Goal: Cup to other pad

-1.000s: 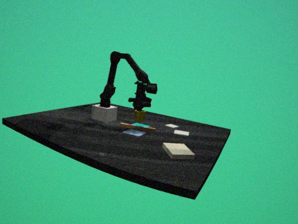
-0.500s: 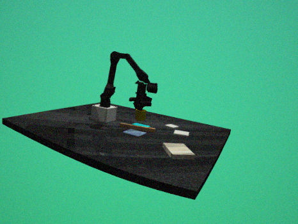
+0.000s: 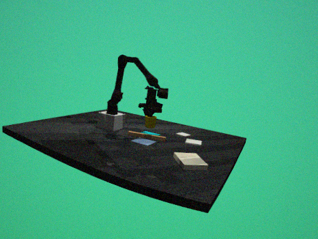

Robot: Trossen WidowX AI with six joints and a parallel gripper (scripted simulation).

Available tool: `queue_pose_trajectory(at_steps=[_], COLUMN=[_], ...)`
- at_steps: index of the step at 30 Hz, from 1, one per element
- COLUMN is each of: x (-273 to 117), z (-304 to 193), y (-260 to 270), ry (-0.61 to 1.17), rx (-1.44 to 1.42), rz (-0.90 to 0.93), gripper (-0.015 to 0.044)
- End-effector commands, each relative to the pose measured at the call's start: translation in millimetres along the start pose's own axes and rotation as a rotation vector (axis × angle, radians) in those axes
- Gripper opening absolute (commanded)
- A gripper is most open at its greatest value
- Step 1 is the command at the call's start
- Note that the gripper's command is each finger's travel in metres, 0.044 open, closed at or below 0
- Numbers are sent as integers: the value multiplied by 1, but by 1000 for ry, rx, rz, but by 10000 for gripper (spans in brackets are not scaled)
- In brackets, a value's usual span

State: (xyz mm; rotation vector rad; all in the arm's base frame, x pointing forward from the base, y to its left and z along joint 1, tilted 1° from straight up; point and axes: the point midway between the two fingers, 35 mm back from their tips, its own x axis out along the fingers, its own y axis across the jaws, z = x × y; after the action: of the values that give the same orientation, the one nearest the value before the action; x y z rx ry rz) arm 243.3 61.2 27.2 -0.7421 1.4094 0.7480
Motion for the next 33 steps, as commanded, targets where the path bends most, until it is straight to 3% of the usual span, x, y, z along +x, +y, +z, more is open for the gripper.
queue_pose_trajectory(at_steps=[1,33], x=[0,36], z=[5,12], y=[8,17], ry=[0,-1], rx=[4,4], rz=[5,6], gripper=[0,0])
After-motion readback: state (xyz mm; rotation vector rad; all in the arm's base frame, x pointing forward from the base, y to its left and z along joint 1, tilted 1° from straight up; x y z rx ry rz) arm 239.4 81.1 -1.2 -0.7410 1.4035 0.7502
